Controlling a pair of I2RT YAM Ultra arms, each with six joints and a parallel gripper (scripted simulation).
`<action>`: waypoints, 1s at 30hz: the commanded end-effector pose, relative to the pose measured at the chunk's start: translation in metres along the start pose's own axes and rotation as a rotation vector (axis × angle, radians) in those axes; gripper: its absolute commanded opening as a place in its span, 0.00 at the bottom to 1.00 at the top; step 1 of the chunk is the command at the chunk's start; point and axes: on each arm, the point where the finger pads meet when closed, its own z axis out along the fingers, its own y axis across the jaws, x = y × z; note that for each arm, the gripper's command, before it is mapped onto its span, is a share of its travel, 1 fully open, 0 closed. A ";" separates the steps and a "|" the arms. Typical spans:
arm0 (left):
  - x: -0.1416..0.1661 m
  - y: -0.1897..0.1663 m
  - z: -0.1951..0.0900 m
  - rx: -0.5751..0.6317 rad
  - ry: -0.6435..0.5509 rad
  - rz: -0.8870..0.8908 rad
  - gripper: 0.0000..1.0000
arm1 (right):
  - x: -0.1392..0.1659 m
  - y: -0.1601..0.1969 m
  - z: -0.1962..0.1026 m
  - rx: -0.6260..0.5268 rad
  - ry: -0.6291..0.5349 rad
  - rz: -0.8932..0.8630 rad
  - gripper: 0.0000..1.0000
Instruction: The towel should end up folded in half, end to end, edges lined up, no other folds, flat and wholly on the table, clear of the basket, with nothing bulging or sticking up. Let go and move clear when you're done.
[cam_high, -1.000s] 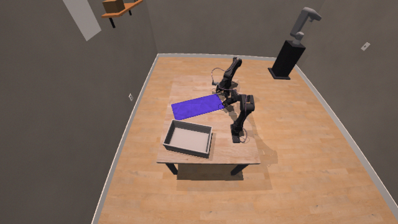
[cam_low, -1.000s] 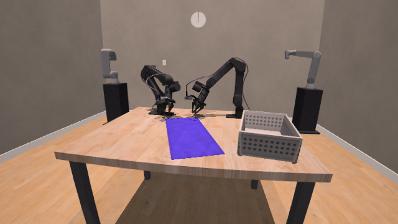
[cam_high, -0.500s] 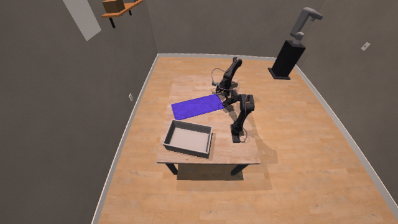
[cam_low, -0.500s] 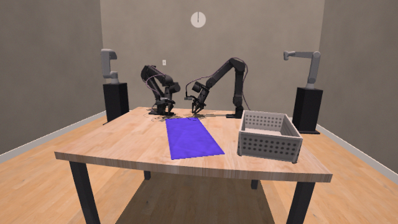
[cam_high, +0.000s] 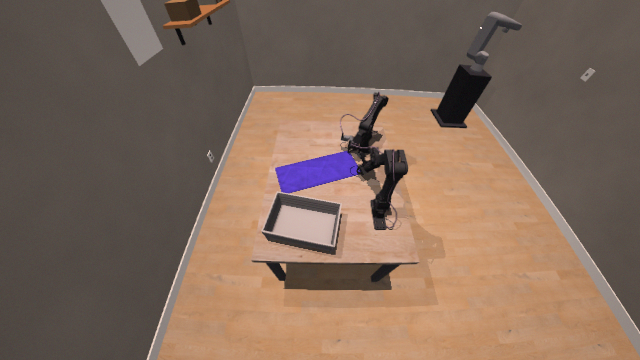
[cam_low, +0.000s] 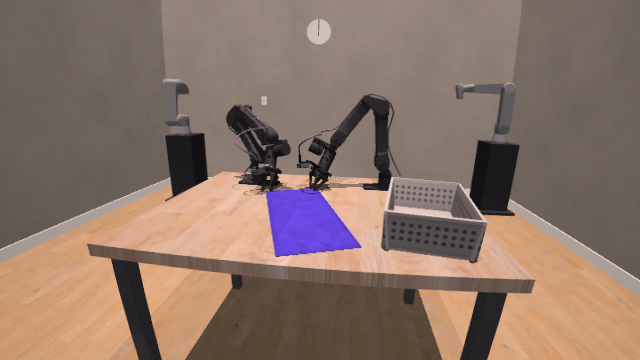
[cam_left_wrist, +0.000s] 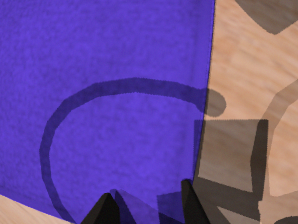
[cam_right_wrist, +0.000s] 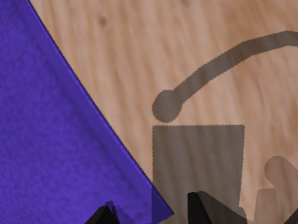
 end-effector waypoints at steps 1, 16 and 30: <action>0.000 0.002 0.008 0.007 -0.017 -0.021 0.34 | -0.002 0.004 0.007 -0.004 -0.022 0.014 0.34; -0.011 -0.006 0.005 0.023 -0.059 -0.031 0.34 | -0.003 0.002 0.015 -0.006 -0.023 0.017 0.34; -0.011 -0.006 0.005 0.023 -0.059 -0.031 0.34 | -0.004 0.004 0.014 -0.019 -0.026 0.021 0.34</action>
